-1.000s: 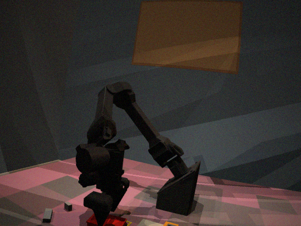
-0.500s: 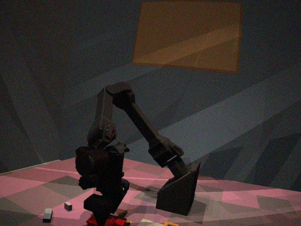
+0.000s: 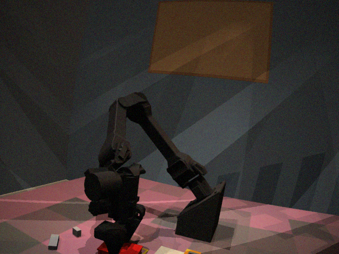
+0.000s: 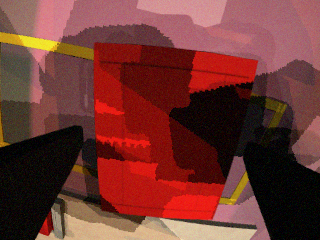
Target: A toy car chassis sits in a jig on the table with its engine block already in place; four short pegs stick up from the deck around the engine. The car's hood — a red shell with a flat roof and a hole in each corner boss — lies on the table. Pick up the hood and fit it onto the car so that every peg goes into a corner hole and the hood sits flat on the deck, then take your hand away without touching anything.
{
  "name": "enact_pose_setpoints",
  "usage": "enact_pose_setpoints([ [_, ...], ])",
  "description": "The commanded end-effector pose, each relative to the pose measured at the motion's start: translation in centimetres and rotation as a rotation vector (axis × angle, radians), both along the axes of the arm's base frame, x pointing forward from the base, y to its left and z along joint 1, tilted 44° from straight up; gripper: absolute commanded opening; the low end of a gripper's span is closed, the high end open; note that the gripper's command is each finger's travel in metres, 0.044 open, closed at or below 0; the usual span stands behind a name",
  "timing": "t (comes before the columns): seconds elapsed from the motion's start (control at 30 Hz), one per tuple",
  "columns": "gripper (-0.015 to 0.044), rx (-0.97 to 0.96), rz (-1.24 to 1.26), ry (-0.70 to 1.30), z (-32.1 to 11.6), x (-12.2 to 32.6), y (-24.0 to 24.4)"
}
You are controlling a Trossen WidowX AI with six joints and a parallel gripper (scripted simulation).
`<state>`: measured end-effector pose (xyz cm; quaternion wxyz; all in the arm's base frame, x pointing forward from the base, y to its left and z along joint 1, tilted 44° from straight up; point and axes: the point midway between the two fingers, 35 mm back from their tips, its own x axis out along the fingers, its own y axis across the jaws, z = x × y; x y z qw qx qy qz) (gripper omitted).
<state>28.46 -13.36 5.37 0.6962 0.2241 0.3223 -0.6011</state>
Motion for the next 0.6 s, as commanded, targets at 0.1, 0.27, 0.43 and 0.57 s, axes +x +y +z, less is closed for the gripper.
enact_pose_setpoints([
  [0.1, 0.044, 0.004, 0.002, 0.002, -0.31, 0.0, -0.21],
  [0.27, 0.044, 0.004, 0.002, 0.002, -0.48, 0.01, -0.38],
  [0.43, 0.044, 0.004, 0.002, 0.002, -0.66, 0.01, -0.55],
  [0.57, 0.0335, -0.001, 0.0, 0.0, -0.49, 0.02, -0.48],
])
